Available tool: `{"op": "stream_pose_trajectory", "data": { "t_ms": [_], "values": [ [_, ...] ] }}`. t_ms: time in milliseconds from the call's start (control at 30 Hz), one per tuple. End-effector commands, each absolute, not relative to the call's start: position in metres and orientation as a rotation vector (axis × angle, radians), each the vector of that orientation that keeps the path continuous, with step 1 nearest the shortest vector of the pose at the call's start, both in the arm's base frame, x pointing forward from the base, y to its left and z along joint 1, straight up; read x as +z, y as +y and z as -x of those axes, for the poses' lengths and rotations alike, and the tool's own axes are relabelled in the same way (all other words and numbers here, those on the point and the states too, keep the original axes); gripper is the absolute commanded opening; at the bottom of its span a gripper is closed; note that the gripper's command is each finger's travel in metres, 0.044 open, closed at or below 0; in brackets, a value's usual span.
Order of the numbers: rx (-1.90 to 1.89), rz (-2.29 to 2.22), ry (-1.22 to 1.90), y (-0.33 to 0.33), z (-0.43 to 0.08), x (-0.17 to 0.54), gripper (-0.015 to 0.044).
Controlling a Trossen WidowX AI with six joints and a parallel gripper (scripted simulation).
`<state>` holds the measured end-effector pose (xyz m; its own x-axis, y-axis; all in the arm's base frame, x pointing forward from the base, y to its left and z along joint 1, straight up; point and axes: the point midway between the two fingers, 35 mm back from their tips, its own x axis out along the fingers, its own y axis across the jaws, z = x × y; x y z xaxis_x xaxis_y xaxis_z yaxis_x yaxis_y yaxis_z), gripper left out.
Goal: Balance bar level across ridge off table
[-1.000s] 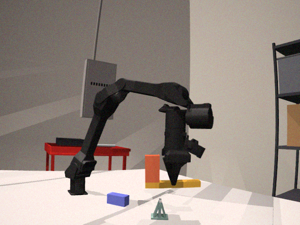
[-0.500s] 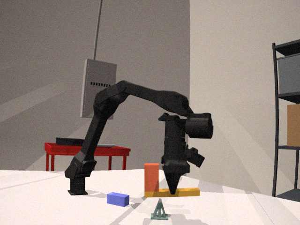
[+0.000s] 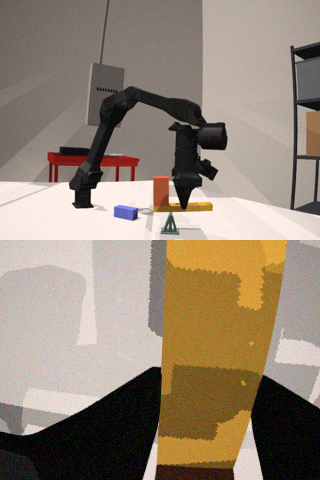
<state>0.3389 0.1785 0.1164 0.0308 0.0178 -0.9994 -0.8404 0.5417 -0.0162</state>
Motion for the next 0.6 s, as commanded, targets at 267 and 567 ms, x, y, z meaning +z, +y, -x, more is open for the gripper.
{"op": "stream_pose_trajectory", "data": {
  "t_ms": [267, 567],
  "values": [
    [0.77, 0.771, 1.393, 0.1782, -0.3391, 0.1154, 0.0],
    [0.77, 0.771, 1.393, 0.1781, -0.3391, 0.1147, 0.0]
  ]
}}
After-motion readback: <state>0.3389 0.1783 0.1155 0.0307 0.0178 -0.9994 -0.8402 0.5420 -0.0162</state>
